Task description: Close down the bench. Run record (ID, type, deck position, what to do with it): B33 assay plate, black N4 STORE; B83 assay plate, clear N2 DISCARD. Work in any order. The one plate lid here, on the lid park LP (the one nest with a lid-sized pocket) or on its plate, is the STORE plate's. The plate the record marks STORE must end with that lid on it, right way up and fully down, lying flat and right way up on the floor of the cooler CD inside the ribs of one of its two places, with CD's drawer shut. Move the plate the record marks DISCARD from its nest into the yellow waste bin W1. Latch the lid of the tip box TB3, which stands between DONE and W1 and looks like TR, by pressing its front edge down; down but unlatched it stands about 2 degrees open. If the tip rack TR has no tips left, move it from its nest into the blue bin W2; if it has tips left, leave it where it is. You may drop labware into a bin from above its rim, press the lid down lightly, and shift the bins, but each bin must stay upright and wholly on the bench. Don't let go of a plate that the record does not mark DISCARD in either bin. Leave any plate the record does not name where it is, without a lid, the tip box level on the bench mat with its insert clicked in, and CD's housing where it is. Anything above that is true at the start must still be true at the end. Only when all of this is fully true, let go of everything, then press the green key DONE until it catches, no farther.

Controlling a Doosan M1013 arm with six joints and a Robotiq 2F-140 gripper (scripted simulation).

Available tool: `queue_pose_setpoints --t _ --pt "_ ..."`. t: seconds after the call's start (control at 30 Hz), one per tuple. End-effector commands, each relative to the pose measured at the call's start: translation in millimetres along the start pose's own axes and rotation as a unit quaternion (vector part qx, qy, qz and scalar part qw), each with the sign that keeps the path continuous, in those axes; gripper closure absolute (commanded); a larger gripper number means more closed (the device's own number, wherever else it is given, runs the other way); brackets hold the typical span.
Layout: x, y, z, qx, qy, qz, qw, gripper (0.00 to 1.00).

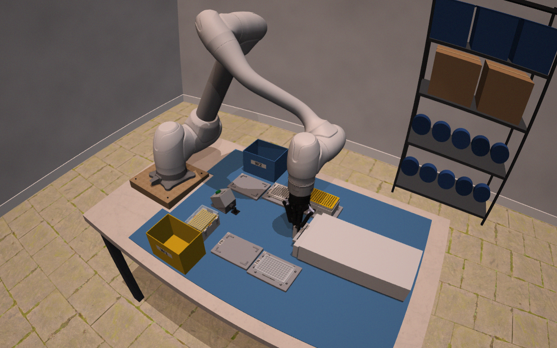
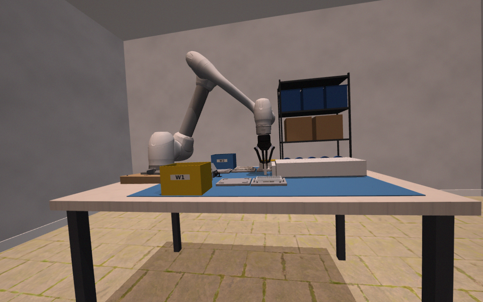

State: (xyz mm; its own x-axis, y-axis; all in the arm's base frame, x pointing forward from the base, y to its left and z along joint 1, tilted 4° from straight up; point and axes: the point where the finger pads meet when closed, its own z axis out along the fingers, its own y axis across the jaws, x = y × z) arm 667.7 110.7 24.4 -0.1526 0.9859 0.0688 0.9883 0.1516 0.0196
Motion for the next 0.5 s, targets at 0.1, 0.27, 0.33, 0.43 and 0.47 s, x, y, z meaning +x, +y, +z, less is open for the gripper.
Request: queue_pose_setpoints --t 0.1,0.27,0.33,0.43,0.47 --pt "0.0 7.5 -0.1 0.000 0.000 0.000 1.000 1.00" --pt "0.0 7.5 -0.1 0.000 0.000 0.000 1.000 1.00" --pt "0.0 7.5 -0.1 0.000 0.000 0.000 1.000 1.00" --pt "0.0 7.5 -0.1 0.000 0.000 0.000 1.000 1.00" --pt "0.0 7.5 -0.1 0.000 0.000 0.000 1.000 1.00"
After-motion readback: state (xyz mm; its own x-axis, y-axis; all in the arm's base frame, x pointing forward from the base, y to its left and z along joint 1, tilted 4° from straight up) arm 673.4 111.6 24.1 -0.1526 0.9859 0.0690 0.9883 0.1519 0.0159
